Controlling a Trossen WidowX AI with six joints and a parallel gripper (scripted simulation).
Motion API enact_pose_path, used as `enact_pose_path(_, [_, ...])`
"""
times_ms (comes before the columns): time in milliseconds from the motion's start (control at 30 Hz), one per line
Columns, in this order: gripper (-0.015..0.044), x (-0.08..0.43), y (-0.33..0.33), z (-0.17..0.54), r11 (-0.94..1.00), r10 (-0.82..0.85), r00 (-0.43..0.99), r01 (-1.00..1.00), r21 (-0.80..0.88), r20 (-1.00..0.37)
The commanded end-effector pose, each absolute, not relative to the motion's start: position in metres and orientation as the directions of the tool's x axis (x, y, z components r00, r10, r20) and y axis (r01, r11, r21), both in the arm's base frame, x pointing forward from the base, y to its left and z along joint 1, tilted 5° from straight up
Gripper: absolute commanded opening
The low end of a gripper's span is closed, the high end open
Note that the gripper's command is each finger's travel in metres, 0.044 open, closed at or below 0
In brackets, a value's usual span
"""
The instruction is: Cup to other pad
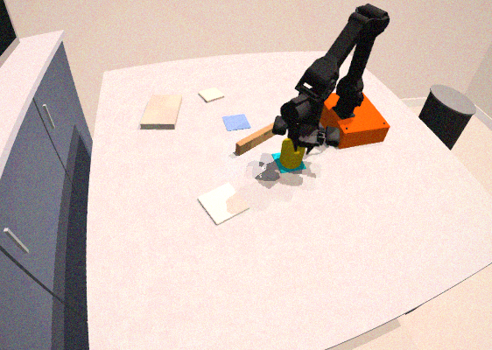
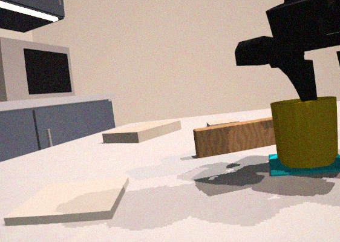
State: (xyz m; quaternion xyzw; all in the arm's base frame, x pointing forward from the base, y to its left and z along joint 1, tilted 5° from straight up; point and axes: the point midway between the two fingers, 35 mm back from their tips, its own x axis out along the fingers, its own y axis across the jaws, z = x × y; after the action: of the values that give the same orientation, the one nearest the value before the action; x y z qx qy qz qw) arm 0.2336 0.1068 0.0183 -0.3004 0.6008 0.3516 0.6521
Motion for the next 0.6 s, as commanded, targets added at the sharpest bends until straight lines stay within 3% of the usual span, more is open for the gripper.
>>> enact_pose_path(0, [0.0146, 0.236, 0.107, 0.025, 0.572, 0.100, 0.039, -0.820, 0.026, -0.994])
enact_pose_path(567, [0.0146, 0.234, 0.104, 0.053, 0.574, 0.095, 0.034, -0.818, 0.027, -0.995])
